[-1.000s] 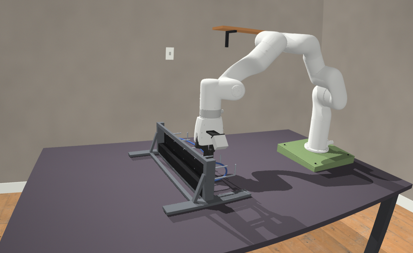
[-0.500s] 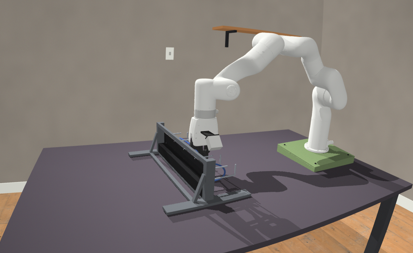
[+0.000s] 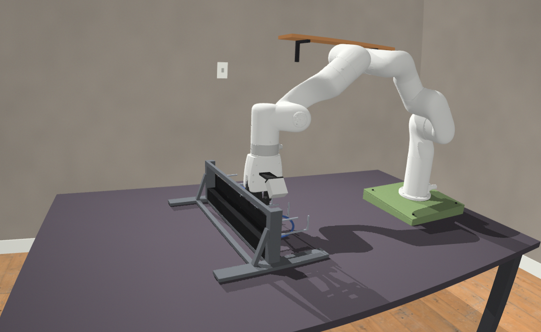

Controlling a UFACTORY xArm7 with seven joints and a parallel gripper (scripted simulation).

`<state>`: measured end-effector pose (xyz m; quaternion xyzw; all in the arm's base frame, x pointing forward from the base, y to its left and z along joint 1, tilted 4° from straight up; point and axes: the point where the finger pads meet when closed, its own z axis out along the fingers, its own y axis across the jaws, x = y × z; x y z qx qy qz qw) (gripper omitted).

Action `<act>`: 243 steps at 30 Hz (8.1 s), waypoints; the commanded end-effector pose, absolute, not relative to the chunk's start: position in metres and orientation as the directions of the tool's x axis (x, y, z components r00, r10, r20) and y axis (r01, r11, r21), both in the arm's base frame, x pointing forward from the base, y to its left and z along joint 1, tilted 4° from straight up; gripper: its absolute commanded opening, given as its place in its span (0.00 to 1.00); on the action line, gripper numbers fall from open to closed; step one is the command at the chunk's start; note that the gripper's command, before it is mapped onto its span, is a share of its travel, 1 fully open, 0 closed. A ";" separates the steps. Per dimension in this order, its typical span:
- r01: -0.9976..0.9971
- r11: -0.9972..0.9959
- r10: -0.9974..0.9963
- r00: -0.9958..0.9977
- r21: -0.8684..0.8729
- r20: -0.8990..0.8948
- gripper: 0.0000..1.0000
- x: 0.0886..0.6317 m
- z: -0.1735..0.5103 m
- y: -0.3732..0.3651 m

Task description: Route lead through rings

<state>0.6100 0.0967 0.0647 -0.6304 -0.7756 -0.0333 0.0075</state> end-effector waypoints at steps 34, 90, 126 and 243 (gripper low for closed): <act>0.978 0.203 0.977 -0.205 0.048 0.053 0.33 0.612 0.067 0.097; 0.978 0.203 0.977 -0.205 0.048 0.053 0.33 0.609 0.147 0.092; 0.978 0.203 0.977 -0.205 0.048 0.053 0.00 0.609 0.157 0.091; 0.978 0.203 0.977 -0.205 0.048 0.053 0.00 0.609 0.157 0.091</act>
